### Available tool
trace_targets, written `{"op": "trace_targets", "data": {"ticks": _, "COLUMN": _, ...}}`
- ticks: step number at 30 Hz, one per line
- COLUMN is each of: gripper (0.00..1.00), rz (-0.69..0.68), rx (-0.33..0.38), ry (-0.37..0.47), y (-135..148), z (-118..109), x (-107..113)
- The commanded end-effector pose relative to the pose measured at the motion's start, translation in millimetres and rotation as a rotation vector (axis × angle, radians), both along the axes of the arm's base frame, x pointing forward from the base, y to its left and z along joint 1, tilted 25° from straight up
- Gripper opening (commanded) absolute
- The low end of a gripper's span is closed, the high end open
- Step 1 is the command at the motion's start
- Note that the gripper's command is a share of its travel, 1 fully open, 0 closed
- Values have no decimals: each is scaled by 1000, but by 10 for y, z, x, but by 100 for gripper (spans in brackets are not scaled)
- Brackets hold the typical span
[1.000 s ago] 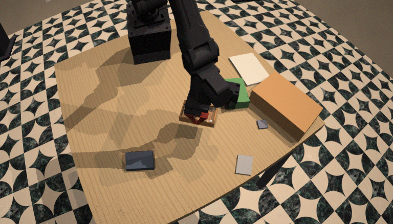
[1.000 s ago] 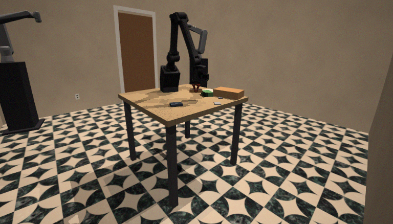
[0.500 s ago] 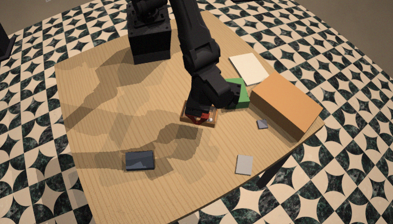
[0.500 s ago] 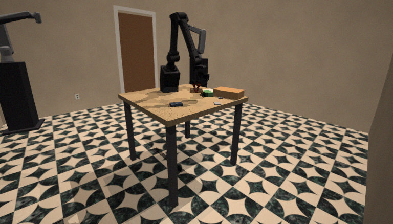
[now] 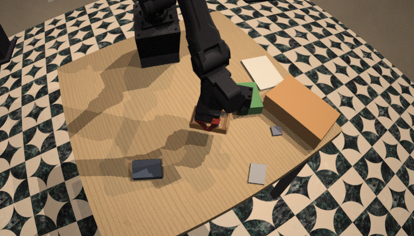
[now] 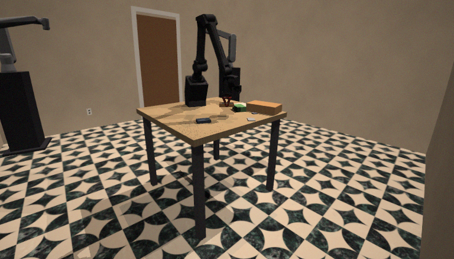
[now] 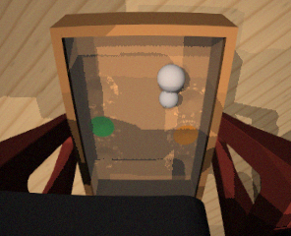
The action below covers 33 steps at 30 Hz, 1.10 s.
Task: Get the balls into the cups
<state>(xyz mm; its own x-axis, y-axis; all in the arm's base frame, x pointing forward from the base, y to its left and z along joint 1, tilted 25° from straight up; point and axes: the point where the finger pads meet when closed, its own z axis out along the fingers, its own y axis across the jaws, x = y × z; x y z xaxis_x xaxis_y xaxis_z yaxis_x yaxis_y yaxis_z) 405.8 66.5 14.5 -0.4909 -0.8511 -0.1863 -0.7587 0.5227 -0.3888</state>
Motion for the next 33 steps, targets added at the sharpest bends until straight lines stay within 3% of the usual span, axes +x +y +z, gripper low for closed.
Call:
{"op": "trace_targets", "data": {"ticks": 1, "gripper": 69, "rz": -5, "rx": -2, "ry": 4, "y": 75, "z": 47, "x": 83}}
{"op": "trace_targets", "data": {"ticks": 6, "gripper": 69, "rz": -14, "rx": -15, "ry": 24, "y": 71, "z": 48, "x": 86}}
{"op": "trace_targets", "data": {"ticks": 7, "gripper": 69, "rz": -22, "rx": -10, "ry": 41, "y": -5, "z": -45, "x": -29}}
{"op": "trace_targets", "data": {"ticks": 9, "gripper": 69, "rz": -11, "rx": 3, "ry": -25, "y": -17, "z": 95, "x": 43}}
{"op": "trace_targets", "data": {"ticks": 15, "gripper": 69, "rz": 0, "rx": 12, "ry": -33, "y": -10, "z": 93, "x": 123}}
{"op": "trace_targets", "data": {"ticks": 24, "gripper": 69, "rz": -7, "rx": -3, "ry": 28, "y": 75, "z": 48, "x": 86}}
{"op": "trace_targets", "data": {"ticks": 25, "gripper": 69, "rz": -6, "rx": -8, "ry": 43, "y": 44, "z": -52, "x": -42}}
{"op": "trace_targets", "data": {"ticks": 28, "gripper": 69, "rz": -7, "rx": -2, "ry": -39, "y": 63, "z": 99, "x": 30}}
{"op": "trace_targets", "data": {"ticks": 33, "gripper": 69, "rz": -2, "rx": 6, "ry": -46, "y": -24, "z": 62, "x": 65}}
